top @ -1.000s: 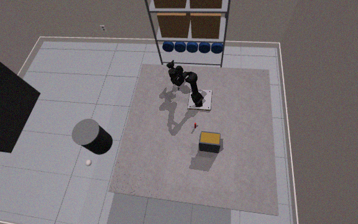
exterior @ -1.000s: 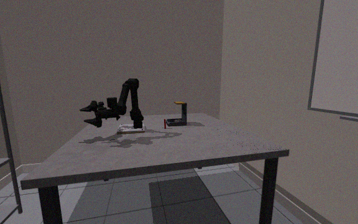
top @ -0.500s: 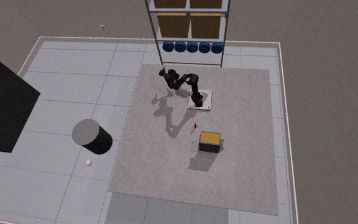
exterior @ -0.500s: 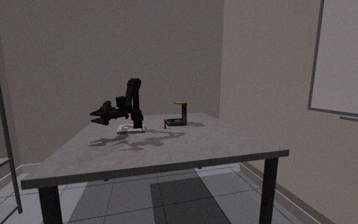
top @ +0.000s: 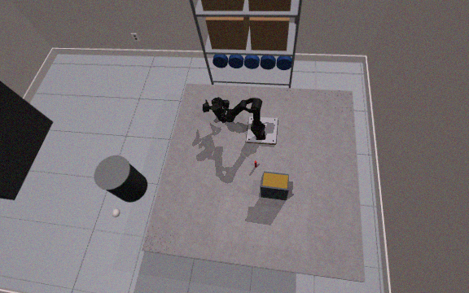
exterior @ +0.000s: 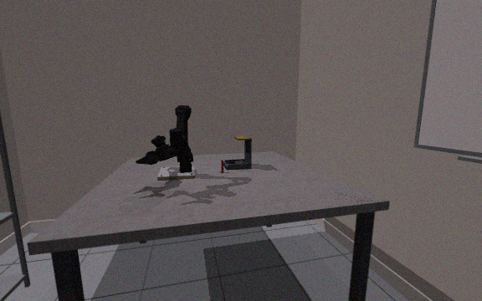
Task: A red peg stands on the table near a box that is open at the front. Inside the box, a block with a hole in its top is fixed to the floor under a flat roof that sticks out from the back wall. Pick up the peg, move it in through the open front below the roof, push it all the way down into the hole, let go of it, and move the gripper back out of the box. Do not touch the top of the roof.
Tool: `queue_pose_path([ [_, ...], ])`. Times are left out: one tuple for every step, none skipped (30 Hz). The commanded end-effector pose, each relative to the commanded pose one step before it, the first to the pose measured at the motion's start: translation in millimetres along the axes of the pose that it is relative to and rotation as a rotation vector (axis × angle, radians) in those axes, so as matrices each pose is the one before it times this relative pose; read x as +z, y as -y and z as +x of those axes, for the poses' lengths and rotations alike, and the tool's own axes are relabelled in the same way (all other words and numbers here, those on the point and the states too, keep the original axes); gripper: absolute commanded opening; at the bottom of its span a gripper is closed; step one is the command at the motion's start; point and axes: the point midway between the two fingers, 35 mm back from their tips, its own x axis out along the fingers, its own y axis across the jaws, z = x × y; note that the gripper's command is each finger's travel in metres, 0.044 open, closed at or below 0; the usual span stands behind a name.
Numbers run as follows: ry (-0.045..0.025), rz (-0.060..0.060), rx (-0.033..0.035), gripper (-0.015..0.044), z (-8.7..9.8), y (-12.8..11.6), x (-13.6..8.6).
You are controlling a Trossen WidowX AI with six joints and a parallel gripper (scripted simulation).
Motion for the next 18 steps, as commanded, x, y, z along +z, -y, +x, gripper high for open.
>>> queue_pose_path([
  [-0.03448, -0.1117, 0.06328, 0.044, -14.39, -15.9, -7.67],
  [-0.00758, -0.0297, 0.01579, 0.044, -3.41, -4.27, -1.68],
  [-0.00717, -0.0298, 0.01596, 0.044, -3.4, -4.31, -1.57],
  [-0.00675, -0.0298, 0.01612, 0.044, -3.39, -4.34, -1.47],
  [-0.00632, -0.0298, 0.01627, 0.044, -3.38, -4.37, -1.37],
  [-0.00589, -0.0299, 0.01641, 0.044, -3.37, -4.4, -1.27],
  [-0.00546, -0.0299, 0.01654, 0.044, -3.37, -4.42, -1.16],
  [-0.00503, -0.03, 0.01666, 0.044, -3.36, -4.45, -1.06],
  [-0.00459, -0.03, 0.01676, 0.044, -3.35, -4.47, -0.95],
  [-0.00416, -0.0301, 0.01686, 0.044, -3.34, -4.48, -0.85],
  [-0.00372, -0.0301, 0.01694, 0.044, -3.33, -4.5, -0.74],
  [-0.00328, -0.0302, 0.01701, 0.044, -3.32, -4.51, -0.64],
  [-0.00284, -0.0302, 0.01706, 0.044, -3.31, -4.52, -0.53],
  [-0.00239, -0.0303, 0.01711, 0.044, -3.3, -4.52, -0.43],
  [-0.00195, -0.0303, 0.01715, 0.044, -3.29, -4.53, -0.32],
  [-0.00151, -0.0304, 0.01717, 0.044, -3.28, -4.53, -0.22],
  [-0.00107, -0.0304, 0.01718, 0.044, -3.27, -4.53, -0.11],
  [-0.00063, -0.0305, 0.01718, 0.044, -3.26, -4.53, -0.01],
])
